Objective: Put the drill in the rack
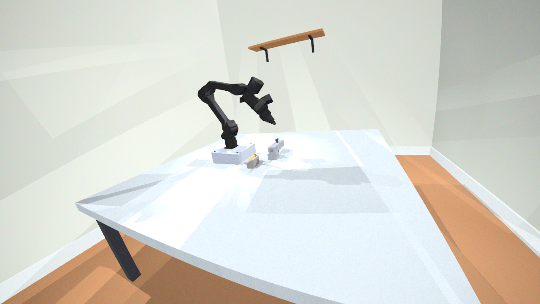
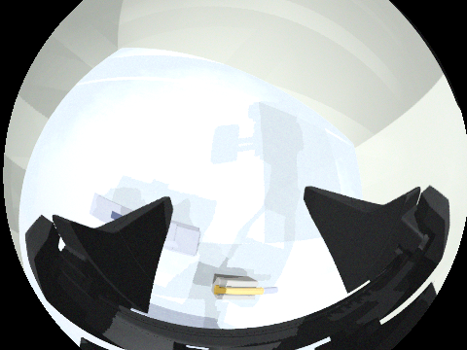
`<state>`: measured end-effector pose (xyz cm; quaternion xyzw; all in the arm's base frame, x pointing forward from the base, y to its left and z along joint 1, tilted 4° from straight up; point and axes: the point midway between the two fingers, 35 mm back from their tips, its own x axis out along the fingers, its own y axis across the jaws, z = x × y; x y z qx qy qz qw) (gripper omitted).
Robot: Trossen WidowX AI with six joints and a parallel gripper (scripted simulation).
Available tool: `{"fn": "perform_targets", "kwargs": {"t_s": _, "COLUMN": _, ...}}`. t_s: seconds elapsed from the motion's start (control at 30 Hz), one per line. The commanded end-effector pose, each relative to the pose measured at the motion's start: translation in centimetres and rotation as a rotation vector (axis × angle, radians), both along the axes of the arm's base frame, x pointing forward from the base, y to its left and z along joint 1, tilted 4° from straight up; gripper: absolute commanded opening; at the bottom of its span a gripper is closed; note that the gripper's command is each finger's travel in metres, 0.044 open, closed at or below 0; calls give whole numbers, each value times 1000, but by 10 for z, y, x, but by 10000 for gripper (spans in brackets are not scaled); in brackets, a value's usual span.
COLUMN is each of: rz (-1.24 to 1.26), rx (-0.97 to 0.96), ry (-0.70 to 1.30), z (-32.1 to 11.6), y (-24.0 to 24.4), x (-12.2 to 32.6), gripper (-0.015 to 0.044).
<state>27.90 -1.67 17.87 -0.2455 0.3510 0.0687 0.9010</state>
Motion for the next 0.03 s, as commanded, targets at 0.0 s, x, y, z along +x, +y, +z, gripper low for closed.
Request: {"fn": "perform_targets", "kwargs": {"t_s": 0.0, "rz": -181, "rx": 625, "ry": -263, "z": 45, "y": 63, "x": -16, "gripper": 440}}
